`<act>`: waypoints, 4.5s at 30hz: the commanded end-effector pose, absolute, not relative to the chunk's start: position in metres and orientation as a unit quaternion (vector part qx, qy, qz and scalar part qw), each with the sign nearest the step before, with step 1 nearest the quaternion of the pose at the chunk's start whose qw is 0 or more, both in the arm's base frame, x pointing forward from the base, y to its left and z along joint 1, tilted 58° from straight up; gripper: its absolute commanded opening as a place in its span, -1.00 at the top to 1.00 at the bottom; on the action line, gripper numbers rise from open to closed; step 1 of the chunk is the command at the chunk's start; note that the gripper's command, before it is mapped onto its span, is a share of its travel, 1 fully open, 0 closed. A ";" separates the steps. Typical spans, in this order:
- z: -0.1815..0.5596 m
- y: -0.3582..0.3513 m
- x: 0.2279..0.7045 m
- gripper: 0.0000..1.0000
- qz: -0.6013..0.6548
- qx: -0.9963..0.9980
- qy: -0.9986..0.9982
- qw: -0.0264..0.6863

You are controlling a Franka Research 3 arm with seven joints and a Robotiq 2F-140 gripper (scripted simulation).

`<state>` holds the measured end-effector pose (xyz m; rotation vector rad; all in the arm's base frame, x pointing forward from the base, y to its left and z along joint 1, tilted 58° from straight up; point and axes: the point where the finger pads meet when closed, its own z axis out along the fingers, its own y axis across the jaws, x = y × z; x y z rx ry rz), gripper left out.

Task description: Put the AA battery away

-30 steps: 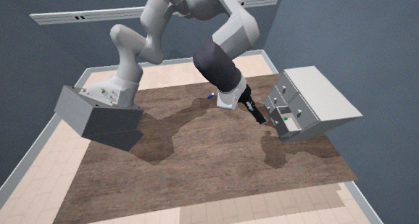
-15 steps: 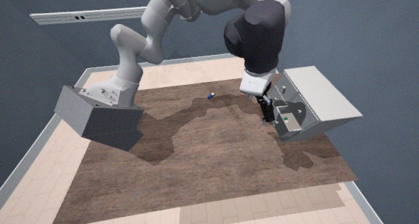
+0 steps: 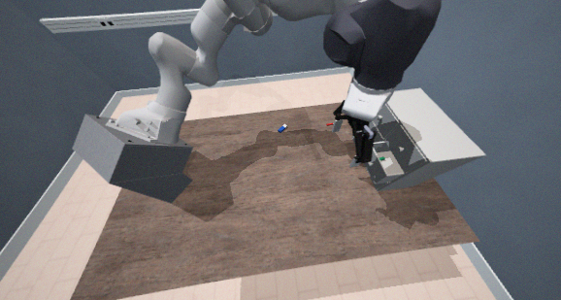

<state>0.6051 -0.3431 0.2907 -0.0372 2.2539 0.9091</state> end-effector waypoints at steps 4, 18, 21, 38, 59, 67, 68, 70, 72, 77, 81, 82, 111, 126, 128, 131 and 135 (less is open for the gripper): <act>0.289 -0.338 0.600 -1.00 0.375 0.007 0.874 0.308; 0.289 -0.338 0.600 -1.00 0.375 0.005 0.876 0.304; 0.289 -0.338 0.600 -1.00 0.375 0.005 0.876 0.304; 0.289 -0.338 0.600 -1.00 0.374 0.004 0.875 0.306; 0.216 -0.324 0.542 -1.00 0.375 0.008 0.873 0.312; 0.216 -0.323 0.548 -1.00 0.375 0.018 0.865 0.333; 0.216 -0.322 0.549 -1.00 0.375 0.020 0.863 0.339; 0.216 -0.321 0.552 -1.00 0.374 0.025 0.858 0.351; 0.216 -0.320 0.556 -1.00 0.374 0.031 0.852 0.364; 0.215 -0.317 0.568 -1.00 0.372 0.051 0.832 0.409; 0.216 -0.313 0.580 -1.00 0.368 0.071 0.808 0.454; 0.216 -0.313 0.580 -1.00 0.368 0.071 0.808 0.454; 0.215 -0.288 0.664 -1.00 0.317 0.201 0.585 0.719; 0.215 -0.284 0.676 -1.00 0.305 0.219 0.544 0.750; 0.215 -0.284 0.677 -1.00 0.304 0.219 0.544 0.751; 0.215 -0.284 0.677 -1.00 0.304 0.219 0.543 0.751; 0.215 -0.284 0.677 0.80 0.304 0.219 0.543 0.751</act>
